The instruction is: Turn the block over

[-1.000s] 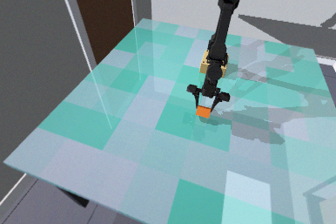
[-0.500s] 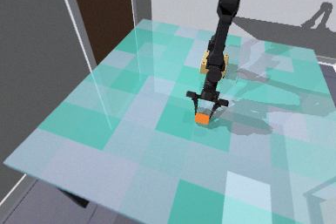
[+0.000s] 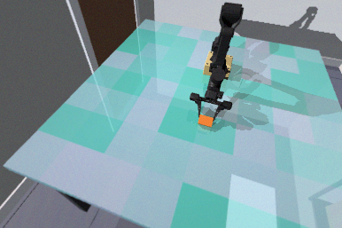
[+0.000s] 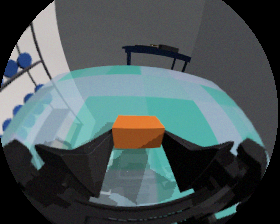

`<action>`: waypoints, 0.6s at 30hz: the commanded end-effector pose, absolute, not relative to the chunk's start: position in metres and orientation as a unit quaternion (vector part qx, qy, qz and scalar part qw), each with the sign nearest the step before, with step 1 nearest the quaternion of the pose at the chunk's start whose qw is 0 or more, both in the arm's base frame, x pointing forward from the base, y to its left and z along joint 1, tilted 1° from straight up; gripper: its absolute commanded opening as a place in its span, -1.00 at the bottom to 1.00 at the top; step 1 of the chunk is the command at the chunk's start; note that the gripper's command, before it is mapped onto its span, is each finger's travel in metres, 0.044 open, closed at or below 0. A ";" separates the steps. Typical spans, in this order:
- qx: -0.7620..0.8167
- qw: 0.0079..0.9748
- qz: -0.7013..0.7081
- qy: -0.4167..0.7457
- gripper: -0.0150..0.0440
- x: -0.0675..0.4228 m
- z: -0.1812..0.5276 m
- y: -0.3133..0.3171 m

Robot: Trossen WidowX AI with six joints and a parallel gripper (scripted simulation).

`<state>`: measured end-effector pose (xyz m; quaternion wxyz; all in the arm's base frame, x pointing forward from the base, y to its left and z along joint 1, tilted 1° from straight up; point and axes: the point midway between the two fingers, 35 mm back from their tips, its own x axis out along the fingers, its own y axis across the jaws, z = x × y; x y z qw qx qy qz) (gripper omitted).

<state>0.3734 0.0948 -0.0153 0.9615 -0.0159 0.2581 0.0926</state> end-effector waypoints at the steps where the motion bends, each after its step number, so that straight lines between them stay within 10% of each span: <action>1: -0.018 0.965 0.091 0.246 -0.49 0.363 -0.024 0.092; 18: -0.012 0.977 0.091 0.194 -0.49 0.353 -0.015 0.089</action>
